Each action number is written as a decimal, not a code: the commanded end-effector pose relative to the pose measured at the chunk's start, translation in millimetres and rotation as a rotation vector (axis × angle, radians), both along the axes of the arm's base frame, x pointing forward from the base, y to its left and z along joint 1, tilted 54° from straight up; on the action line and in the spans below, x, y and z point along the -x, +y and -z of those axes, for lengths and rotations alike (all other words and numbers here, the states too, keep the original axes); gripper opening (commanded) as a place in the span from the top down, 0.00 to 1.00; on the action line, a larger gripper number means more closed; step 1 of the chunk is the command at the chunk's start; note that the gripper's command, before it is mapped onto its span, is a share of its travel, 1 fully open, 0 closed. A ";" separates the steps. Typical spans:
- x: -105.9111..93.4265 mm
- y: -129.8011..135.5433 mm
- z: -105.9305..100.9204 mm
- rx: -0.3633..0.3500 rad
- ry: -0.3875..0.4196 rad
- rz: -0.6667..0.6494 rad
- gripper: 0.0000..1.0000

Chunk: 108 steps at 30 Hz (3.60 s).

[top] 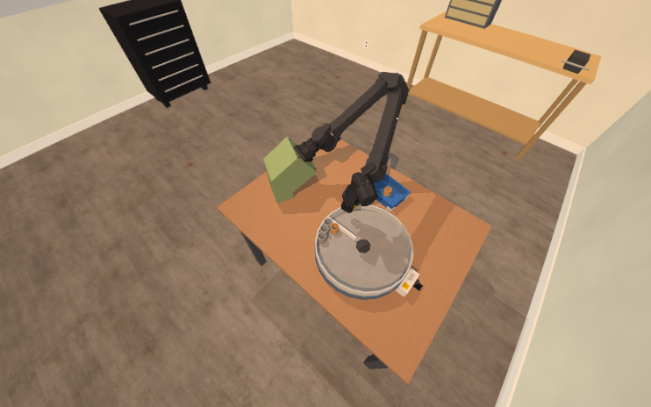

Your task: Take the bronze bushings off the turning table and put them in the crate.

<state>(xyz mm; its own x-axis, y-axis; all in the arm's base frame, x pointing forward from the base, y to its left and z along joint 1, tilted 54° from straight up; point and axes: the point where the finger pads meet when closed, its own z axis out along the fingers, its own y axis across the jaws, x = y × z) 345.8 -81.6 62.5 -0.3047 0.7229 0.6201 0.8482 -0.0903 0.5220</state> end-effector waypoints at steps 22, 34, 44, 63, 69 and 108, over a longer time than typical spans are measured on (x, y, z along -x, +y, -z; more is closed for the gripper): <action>12.8 125.5 -152.7 0.001 -0.018 0.031 1.00; 22.2 183.2 -218.4 -0.009 -0.045 0.032 1.00; 26.2 197.0 -232.7 -0.013 -0.042 0.032 1.00; 24.7 193.9 -224.6 -0.010 -0.023 0.042 1.00; 24.7 193.9 -224.6 -0.010 -0.023 0.042 1.00; -2.5 239.5 -184.3 -0.021 -0.019 0.046 1.00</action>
<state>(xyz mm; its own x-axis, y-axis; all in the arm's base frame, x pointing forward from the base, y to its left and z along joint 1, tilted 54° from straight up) 343.1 159.8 226.0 -0.2712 0.7288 0.6288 0.8624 -0.1061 0.4950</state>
